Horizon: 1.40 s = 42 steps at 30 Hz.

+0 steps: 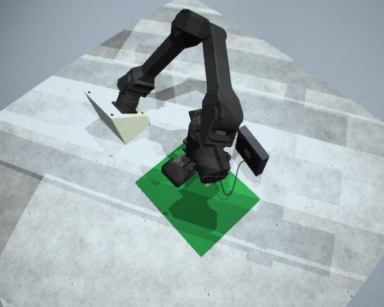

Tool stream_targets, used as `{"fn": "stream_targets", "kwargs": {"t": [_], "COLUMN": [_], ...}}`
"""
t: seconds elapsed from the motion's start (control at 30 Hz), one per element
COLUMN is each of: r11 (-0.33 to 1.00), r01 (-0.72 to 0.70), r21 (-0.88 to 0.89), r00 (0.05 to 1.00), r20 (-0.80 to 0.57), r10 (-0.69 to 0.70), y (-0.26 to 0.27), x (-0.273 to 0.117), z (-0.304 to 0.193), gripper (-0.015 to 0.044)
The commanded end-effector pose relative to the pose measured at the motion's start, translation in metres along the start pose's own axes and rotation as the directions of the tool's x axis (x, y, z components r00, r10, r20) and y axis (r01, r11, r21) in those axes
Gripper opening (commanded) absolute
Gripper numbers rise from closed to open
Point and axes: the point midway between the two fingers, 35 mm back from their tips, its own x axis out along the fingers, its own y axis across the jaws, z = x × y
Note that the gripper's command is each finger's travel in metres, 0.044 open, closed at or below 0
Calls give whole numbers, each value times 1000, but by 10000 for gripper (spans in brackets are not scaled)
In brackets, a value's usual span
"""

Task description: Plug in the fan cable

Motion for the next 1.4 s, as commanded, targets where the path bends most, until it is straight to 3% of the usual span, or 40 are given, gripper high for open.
{"fn": "stream_targets", "kwargs": {"t": [0.0,0.7,0.9,1.37], "r11": [998,909,906,917], "r01": [-13,-106,-102,45], "r21": [66,402,411,397], "r00": [1000,992,992,990], "r20": [14,106,108,102], "r10": [12,68,63,-92], "y": [11,65,66,61], "x": [2,7,8,28], "z": [-6,-41,-43,-49], "gripper": [0,0,0,0]}}
